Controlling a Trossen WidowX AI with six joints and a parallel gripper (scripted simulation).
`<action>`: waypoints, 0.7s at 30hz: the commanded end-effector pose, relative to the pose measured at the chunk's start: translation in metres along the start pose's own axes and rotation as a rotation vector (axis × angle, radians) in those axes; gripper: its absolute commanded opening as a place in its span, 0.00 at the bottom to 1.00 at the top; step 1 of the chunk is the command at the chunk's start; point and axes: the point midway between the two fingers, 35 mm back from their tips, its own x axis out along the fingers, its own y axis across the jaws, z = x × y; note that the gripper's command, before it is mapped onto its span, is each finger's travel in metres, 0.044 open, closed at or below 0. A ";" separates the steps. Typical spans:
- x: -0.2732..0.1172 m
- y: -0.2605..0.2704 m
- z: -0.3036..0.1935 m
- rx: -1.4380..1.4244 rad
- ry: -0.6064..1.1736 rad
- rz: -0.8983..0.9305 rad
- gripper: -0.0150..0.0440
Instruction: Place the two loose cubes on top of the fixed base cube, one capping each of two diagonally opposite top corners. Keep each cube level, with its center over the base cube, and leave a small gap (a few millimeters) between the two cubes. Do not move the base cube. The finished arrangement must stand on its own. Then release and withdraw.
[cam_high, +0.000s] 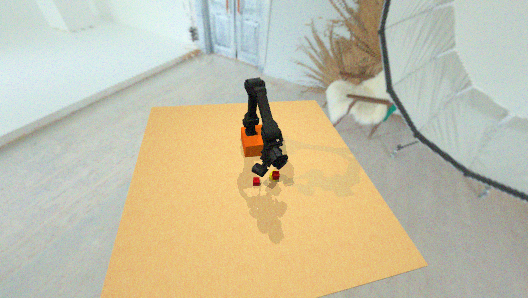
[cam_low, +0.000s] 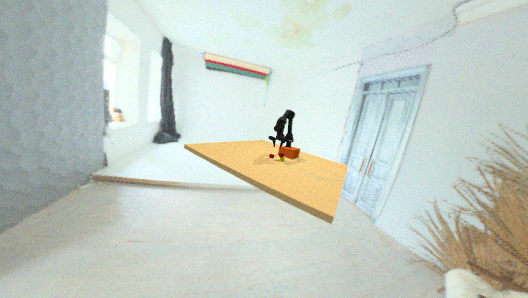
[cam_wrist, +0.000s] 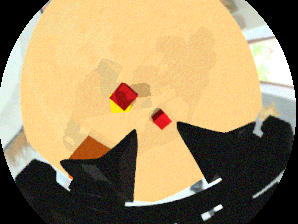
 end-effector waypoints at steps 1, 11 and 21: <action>-0.006 -0.009 -0.009 -0.177 -0.001 -0.004 0.70; -0.017 -0.025 -0.032 -0.608 0.001 -0.006 0.70; 0.009 -0.027 -0.032 -0.616 0.001 -0.006 0.70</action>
